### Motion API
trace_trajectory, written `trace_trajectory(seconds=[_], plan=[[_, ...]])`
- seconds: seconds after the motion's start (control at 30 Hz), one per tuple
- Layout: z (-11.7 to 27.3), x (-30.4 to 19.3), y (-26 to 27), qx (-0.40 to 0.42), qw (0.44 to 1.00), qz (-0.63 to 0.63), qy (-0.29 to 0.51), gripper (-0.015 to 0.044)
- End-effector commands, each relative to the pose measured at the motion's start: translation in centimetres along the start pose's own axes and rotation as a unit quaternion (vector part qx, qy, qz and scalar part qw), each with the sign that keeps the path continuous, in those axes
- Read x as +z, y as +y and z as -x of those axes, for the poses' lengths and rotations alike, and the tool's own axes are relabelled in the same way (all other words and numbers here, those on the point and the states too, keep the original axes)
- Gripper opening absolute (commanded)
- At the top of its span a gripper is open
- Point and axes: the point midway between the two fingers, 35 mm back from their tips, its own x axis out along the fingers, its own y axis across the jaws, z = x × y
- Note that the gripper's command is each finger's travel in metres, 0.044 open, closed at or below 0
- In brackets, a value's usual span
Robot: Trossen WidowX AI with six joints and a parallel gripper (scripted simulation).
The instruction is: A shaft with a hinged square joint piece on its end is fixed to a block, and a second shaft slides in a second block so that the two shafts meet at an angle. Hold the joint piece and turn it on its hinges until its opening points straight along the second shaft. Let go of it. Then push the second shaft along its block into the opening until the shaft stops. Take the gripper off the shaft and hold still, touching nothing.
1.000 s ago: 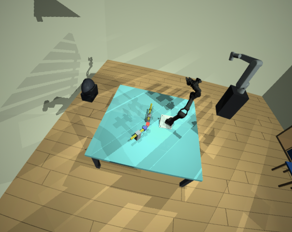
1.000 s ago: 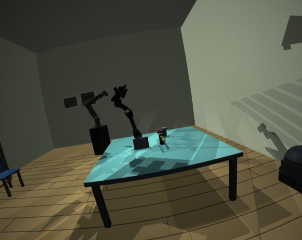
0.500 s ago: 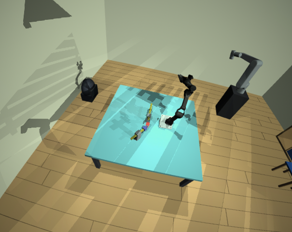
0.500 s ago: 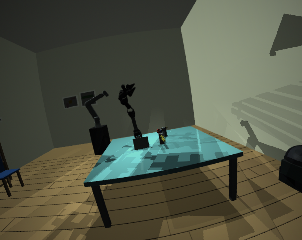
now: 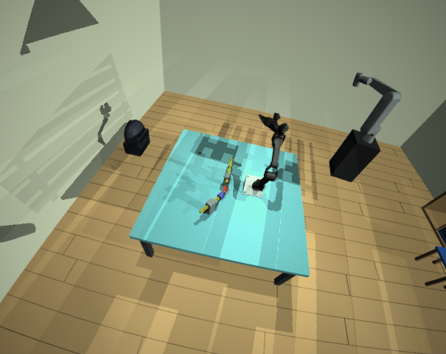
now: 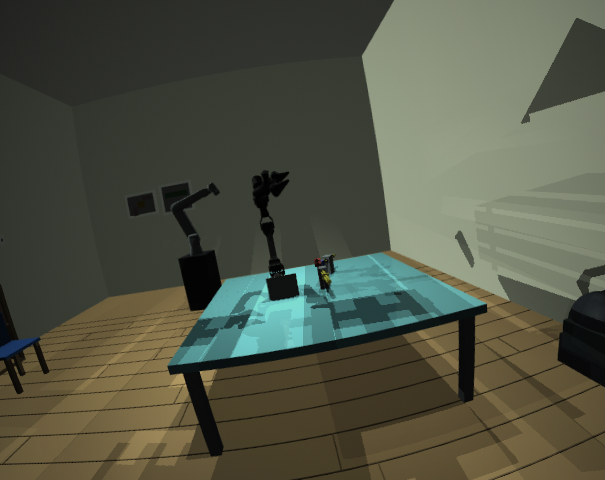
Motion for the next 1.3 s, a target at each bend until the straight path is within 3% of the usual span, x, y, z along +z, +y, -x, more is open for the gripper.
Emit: trace_trajectory(seconds=[0.0,0.67,1.27], plan=[[-1.9,-2.6,-0.8,-0.023,0.999,0.015,0.025,0.0440],[-6.8,-15.6,-3.5,-0.109,0.972,0.103,0.183,0.0440],[-5.3,-28.9,-4.6,-0.142,0.890,0.202,0.384,0.0440]])
